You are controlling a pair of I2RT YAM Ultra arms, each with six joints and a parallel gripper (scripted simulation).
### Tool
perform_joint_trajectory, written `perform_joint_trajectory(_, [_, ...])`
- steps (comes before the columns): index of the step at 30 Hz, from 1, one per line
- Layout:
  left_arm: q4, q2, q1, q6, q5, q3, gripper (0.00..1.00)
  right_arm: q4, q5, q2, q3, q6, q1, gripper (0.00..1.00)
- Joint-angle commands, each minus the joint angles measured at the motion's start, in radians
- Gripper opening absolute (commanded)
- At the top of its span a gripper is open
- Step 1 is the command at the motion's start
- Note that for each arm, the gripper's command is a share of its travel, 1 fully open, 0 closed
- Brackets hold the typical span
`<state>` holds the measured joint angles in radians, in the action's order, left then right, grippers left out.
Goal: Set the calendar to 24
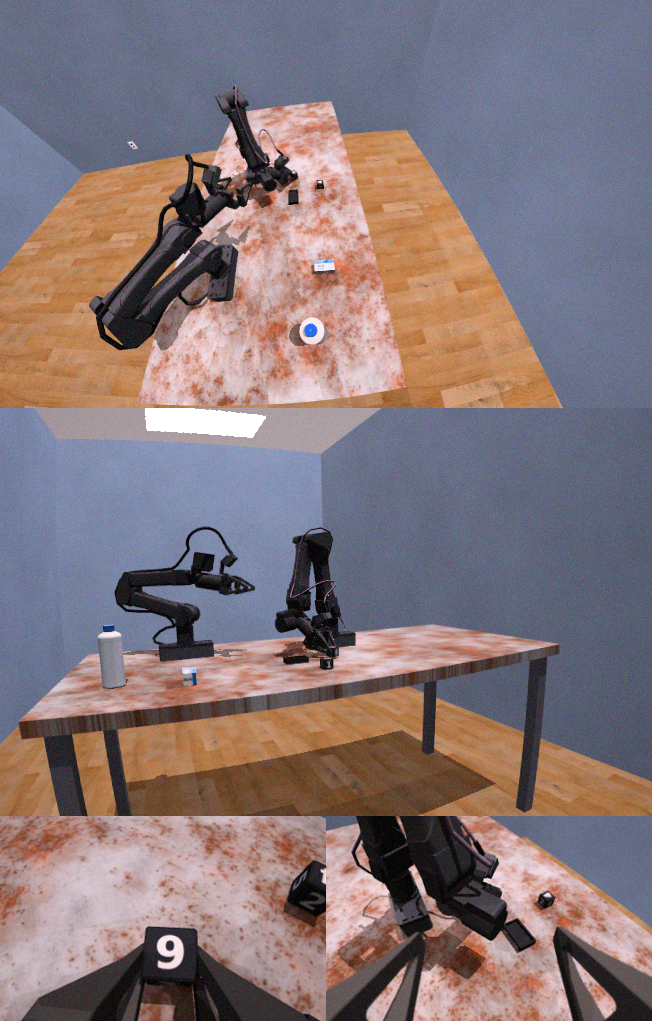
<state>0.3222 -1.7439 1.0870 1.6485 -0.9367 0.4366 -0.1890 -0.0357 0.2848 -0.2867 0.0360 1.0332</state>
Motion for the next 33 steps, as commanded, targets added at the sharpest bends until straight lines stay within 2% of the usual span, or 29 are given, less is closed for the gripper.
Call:
perform_joint_trajectory(1, [-0.025, -0.014, -0.001, 0.012, -0.026, -0.015, 0.27, 0.008, -0.012, -0.023, 0.013, 0.008, -0.010, 1.00])
perform_joint_trajectory(25, [-0.071, -0.063, 0.010, 0.018, -0.026, -0.020, 0.27, 0.008, -0.012, -0.023, 0.013, 0.008, -0.010, 1.00])
perform_joint_trajectory(26, [-0.071, -0.063, 0.010, 0.018, -0.026, -0.020, 0.38, 0.008, -0.012, -0.023, 0.013, 0.008, -0.010, 1.00])
perform_joint_trajectory(27, [-0.071, -0.063, 0.010, 0.018, -0.026, -0.020, 0.43, 0.008, -0.012, -0.023, 0.013, 0.008, -0.010, 1.00])
perform_joint_trajectory(28, [-0.072, -0.037, 0.013, 0.023, -0.033, -0.023, 0.54, 0.008, -0.012, -0.023, 0.013, 0.008, -0.010, 1.00])
perform_joint_trajectory(33, [-0.054, 0.007, 0.025, 0.032, -0.019, -0.044, 0.55, 0.008, -0.012, -0.023, 0.013, 0.008, -0.010, 1.00])
